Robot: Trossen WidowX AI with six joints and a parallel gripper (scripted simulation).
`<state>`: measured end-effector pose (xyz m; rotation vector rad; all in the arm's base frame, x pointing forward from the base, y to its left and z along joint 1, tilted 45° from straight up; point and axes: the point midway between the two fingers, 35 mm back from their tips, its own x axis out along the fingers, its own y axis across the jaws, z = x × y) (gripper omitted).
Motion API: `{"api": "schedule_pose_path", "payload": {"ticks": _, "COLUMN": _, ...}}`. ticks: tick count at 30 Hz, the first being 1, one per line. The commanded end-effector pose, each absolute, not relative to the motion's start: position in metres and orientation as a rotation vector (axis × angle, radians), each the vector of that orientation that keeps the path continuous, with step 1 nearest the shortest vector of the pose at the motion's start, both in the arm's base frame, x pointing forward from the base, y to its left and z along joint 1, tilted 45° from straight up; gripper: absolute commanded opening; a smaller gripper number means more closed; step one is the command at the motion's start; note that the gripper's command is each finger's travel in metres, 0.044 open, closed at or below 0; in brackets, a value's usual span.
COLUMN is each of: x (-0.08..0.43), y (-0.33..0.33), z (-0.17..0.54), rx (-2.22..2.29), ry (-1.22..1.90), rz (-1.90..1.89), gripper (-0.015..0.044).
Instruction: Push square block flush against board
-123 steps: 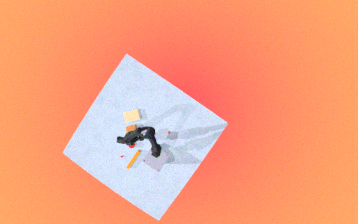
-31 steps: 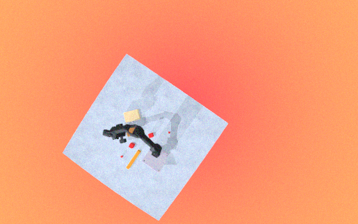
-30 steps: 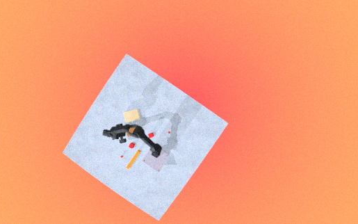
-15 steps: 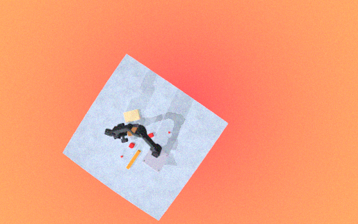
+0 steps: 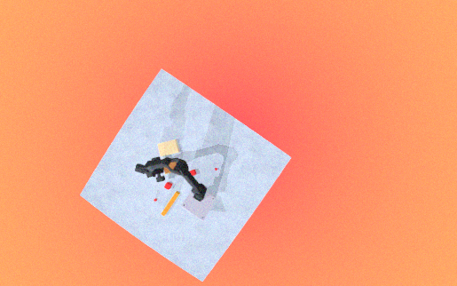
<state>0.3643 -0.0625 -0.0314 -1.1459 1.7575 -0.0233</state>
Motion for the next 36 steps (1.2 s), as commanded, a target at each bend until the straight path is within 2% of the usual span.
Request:
{"api": "schedule_pose_path", "payload": {"ticks": 1, "x": 0.37, "y": -0.06, "z": -0.034, "rx": -1.149, "ry": 1.755, "rz": -0.027, "gripper": 0.0}}
{"api": "schedule_pose_path", "payload": {"ticks": 28, "x": 0.4, "y": -0.042, "z": -0.054, "rx": -1.147, "ry": 1.753, "rz": -0.027, "gripper": 0.0}}
{"api": "schedule_pose_path", "payload": {"ticks": 36, "x": 0.399, "y": -0.004, "z": -0.013, "rx": -1.146, "ry": 1.753, "rz": -0.024, "gripper": 0.0}}
